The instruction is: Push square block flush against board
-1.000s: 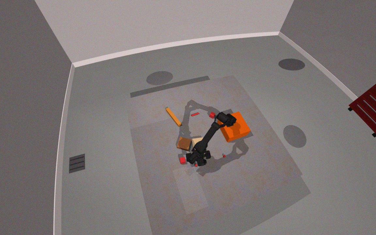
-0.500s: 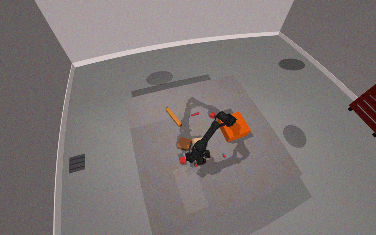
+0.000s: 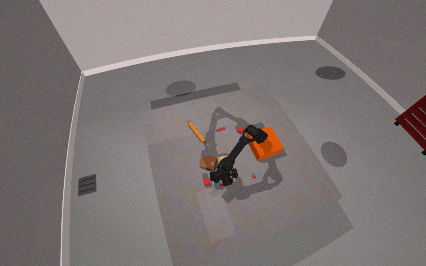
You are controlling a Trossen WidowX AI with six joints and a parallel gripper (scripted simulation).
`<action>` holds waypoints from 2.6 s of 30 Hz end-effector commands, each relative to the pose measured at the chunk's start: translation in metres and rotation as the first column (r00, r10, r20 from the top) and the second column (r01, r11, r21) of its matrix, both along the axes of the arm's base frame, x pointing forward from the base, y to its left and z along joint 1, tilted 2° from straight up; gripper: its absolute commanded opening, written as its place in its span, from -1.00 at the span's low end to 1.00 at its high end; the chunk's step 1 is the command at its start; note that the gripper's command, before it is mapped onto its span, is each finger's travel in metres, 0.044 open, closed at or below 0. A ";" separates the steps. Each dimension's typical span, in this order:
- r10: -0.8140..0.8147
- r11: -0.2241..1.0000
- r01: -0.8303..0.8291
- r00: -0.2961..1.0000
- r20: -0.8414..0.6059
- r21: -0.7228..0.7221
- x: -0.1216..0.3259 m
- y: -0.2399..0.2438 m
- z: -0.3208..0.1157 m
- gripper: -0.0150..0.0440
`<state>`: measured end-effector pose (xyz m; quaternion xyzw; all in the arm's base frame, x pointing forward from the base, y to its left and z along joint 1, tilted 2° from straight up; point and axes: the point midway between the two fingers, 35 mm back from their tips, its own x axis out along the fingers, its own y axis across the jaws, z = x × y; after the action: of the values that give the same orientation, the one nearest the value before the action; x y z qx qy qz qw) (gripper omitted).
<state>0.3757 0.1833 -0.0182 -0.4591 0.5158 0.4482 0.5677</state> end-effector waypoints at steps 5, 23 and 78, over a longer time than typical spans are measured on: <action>0.002 1.000 -0.002 1.000 -0.004 -0.006 -0.001 -0.008 -0.001 -0.49; 0.002 1.000 -0.002 1.000 -0.004 -0.007 -0.002 -0.021 -0.002 -0.49; 0.002 1.000 -0.002 1.000 -0.004 -0.010 -0.007 -0.059 -0.004 -0.49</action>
<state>0.3716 0.1321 -0.0181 -0.4617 0.5122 0.4477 0.5692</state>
